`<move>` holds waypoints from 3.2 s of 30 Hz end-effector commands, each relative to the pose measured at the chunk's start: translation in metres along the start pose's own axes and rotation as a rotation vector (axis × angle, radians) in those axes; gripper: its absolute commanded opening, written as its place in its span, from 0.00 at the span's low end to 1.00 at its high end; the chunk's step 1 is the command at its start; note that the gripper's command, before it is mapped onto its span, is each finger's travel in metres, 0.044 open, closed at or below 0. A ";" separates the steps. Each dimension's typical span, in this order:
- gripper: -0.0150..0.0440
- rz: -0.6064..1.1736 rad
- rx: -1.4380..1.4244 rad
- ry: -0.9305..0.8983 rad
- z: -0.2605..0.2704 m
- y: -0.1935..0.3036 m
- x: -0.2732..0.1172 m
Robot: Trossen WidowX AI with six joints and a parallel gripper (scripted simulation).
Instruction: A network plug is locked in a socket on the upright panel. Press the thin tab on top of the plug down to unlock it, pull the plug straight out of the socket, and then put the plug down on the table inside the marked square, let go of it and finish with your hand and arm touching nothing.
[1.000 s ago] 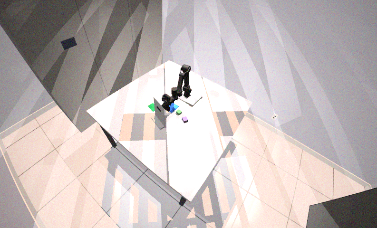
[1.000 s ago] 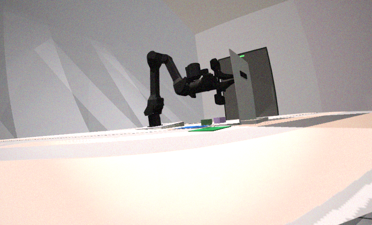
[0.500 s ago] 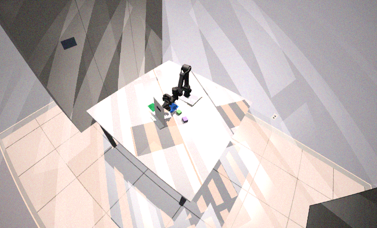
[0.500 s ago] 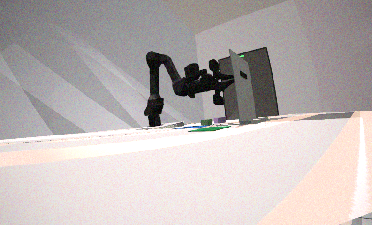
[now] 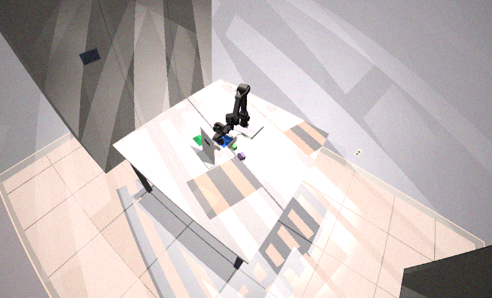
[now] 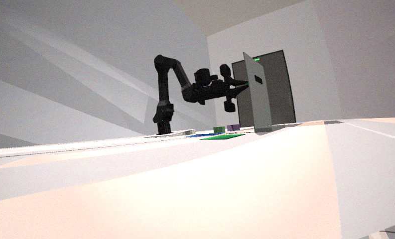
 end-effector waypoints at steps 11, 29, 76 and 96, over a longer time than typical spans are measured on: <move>0.25 -0.002 0.001 -0.003 0.000 0.003 -0.010; 0.25 -0.002 0.001 -0.002 -0.001 0.007 -0.022; 0.25 -0.002 -0.003 -0.001 0.011 0.018 -0.047; 0.25 -0.002 0.001 0.000 0.045 0.027 -0.060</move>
Point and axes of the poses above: the point midway between the two fingers, 35 mm back from their tips, its own x axis out along the fingers, its own z axis across the jaws, y = z × x, the point moved 5 cm from there along -x, back along the fingers, and after that the axes turned 11 degrees about x, right-handed, at the moved point
